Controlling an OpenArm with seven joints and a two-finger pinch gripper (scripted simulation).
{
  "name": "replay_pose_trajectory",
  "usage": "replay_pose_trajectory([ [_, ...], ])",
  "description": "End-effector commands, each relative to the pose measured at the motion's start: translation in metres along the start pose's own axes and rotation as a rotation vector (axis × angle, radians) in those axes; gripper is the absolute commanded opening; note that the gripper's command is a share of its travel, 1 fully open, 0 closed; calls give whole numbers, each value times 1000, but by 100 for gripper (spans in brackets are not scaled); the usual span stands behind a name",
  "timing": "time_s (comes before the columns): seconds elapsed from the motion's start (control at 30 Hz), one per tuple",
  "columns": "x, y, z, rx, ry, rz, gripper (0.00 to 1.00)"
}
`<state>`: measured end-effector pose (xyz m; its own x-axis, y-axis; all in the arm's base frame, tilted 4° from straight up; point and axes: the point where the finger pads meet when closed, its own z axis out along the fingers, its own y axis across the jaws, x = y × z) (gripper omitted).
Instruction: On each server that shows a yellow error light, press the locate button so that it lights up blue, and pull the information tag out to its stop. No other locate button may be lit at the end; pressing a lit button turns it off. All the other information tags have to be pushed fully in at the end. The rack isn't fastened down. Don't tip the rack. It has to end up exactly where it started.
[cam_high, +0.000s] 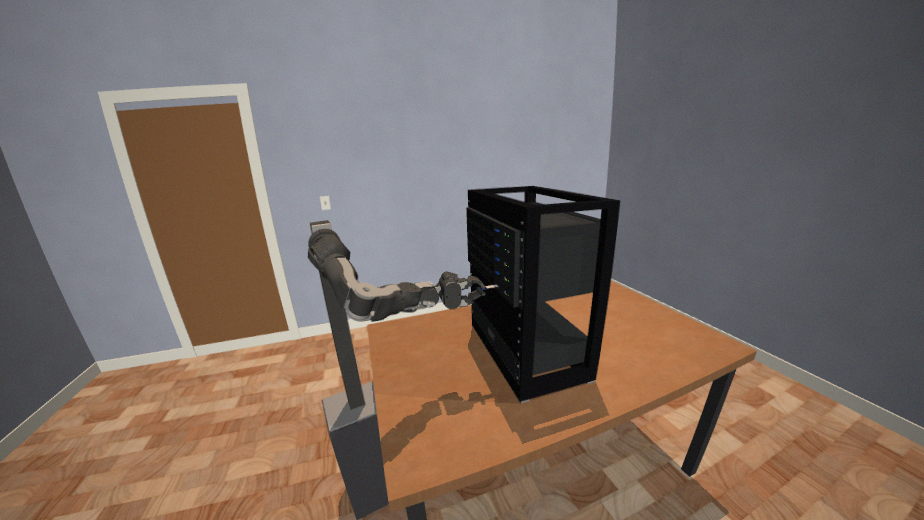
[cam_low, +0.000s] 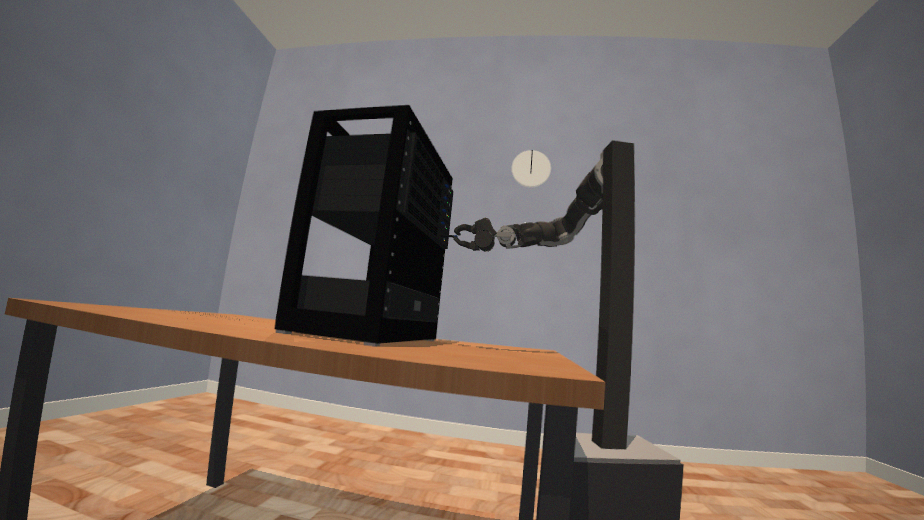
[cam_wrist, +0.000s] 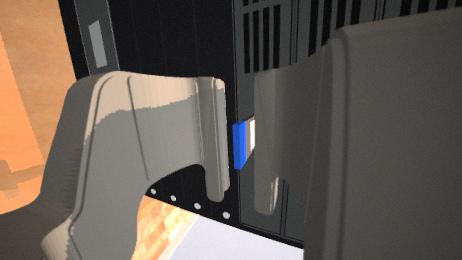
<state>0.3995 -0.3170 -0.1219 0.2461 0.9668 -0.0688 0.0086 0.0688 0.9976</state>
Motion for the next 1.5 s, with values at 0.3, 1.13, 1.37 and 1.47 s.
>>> replay_pose_trajectory([
  [0.3, 0, 4, -13, -15, 1, -2, 10],
  [1.13, -3, 47, -50, -12, -2, -2, 10],
  [1.37, -3, 47, -50, -12, -2, -2, 10],
  [1.47, -3, 47, -50, -12, -2, -2, 10],
])
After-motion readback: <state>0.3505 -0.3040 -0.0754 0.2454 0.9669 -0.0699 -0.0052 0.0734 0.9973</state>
